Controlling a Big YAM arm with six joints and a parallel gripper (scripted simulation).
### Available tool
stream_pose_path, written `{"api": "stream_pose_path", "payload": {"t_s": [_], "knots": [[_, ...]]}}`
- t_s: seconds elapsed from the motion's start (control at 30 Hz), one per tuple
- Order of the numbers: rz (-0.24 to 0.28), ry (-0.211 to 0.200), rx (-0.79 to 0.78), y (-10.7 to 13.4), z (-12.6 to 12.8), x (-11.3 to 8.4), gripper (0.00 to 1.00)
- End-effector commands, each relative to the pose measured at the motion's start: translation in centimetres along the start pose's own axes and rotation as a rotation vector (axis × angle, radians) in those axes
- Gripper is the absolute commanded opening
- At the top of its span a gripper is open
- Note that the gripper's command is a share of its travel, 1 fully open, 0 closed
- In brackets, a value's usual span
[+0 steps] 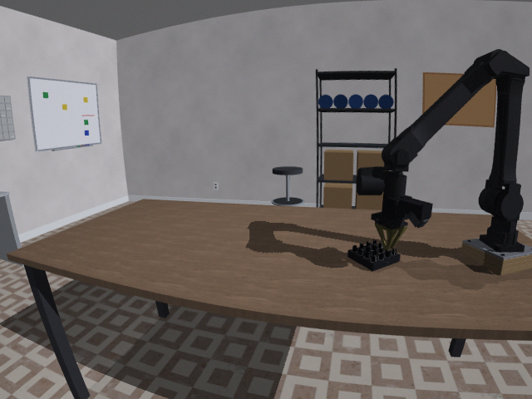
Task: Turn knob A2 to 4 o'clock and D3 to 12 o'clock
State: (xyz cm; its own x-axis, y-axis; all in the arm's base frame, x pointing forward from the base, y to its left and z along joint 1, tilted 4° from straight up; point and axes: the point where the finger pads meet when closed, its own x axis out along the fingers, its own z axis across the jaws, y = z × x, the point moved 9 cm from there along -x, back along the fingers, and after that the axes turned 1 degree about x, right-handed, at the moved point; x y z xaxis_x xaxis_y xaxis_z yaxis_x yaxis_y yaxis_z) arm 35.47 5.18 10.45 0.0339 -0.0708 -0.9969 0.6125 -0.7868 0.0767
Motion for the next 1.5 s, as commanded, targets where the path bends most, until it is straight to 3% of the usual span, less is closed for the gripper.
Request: {"api": "stream_pose_path", "payload": {"t_s": [0.0,1.47], "knots": [[0.0,0.007,0.006,0.52,0.01,0.2,0.18],[0.017,0.024,0.014,1.45,-0.95,-0.67,0.18]]}}
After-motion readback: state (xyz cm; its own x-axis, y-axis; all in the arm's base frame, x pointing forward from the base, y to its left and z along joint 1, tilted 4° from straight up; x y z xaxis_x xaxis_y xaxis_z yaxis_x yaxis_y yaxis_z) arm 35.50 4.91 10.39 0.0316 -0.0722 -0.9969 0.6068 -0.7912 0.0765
